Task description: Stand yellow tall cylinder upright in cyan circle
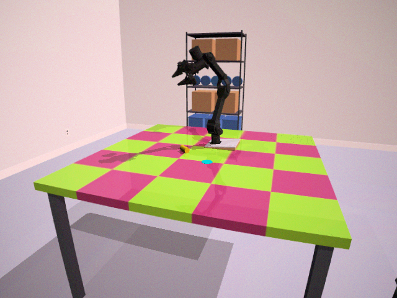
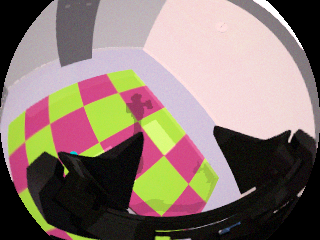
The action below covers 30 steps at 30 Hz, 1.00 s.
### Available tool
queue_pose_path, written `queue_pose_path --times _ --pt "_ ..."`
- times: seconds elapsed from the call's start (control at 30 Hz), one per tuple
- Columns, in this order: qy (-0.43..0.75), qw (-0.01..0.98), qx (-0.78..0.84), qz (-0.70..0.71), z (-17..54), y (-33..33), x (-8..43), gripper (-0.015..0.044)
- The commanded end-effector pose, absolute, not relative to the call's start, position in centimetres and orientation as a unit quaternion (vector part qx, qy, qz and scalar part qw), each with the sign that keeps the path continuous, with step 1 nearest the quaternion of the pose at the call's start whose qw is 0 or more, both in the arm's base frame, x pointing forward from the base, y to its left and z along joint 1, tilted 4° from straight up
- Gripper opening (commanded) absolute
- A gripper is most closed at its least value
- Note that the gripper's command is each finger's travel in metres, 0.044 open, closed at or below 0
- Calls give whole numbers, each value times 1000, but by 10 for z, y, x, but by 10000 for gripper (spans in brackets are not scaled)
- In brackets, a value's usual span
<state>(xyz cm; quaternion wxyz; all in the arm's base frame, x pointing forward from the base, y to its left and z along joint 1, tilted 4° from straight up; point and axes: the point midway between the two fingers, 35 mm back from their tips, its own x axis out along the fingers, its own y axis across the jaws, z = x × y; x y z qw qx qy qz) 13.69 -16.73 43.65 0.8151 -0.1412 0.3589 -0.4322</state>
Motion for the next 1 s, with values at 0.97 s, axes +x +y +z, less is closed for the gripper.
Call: queue_pose_path --times 0.97 --pt "657 648 -302 240 163 -128 215 309"
